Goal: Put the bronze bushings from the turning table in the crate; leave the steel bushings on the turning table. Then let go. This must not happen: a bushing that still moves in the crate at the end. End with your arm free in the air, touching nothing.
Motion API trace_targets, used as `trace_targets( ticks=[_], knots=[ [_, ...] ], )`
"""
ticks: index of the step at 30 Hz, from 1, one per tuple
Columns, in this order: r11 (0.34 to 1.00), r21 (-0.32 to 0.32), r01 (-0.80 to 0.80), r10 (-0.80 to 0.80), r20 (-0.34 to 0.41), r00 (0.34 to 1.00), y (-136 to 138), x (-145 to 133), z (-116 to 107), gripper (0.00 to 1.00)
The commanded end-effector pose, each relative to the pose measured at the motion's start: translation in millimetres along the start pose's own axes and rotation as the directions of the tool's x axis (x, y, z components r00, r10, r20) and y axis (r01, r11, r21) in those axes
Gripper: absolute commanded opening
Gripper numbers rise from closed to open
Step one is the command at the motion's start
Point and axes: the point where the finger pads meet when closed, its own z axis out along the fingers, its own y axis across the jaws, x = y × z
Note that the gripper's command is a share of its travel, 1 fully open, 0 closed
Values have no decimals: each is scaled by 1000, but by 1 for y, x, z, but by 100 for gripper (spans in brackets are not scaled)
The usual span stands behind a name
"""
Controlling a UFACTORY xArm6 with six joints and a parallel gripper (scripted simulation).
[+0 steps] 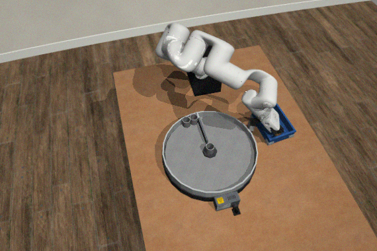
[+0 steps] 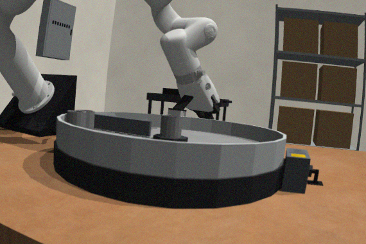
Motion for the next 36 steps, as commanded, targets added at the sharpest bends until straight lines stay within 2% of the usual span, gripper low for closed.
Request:
trace_targets(
  ticks=[1, 36],
  knots=[
    [1000, 3, 0, 0, 3, 1000, -1, -1, -1, 0],
    [1000, 3, 0, 0, 3, 1000, -1, 2, 3, 0]
  ],
)
